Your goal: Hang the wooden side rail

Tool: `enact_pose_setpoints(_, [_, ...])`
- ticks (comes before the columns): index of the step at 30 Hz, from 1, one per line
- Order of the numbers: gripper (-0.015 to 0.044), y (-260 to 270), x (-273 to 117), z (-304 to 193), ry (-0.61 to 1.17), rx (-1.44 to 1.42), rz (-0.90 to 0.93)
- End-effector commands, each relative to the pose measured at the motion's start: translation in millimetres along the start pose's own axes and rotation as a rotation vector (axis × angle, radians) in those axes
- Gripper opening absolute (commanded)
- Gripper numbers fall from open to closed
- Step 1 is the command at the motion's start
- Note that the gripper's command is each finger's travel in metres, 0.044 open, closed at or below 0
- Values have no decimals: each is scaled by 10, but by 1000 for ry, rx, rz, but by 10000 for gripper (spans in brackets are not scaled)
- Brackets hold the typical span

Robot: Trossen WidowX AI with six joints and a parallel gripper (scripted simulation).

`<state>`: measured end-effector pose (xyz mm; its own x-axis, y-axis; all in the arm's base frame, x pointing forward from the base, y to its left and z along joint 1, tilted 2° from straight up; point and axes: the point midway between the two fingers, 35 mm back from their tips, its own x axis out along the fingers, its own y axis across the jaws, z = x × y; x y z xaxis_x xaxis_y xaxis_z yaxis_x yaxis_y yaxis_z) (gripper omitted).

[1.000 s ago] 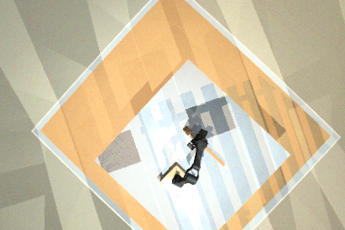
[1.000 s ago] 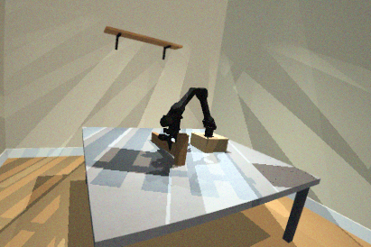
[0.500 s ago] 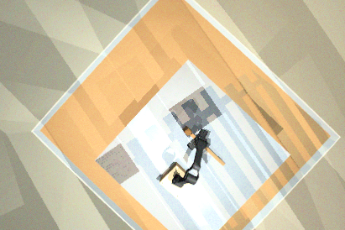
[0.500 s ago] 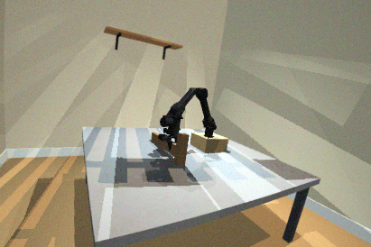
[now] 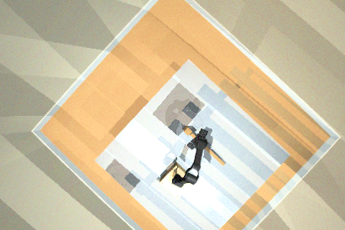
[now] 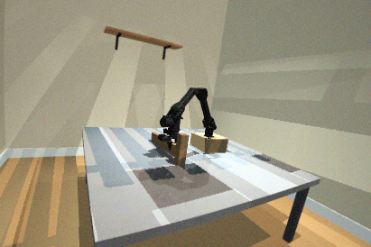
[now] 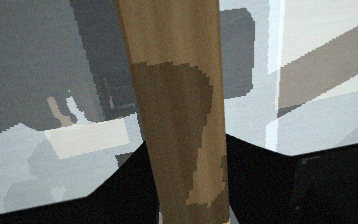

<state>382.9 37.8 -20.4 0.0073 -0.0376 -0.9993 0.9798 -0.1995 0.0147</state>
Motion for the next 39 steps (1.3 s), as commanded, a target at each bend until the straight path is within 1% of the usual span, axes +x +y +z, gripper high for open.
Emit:
enact_pose_setpoints(1, [0,15,-2,-12,6,4,5])
enact_pose_setpoints(39, [0,15,62,-12,6,4,5])
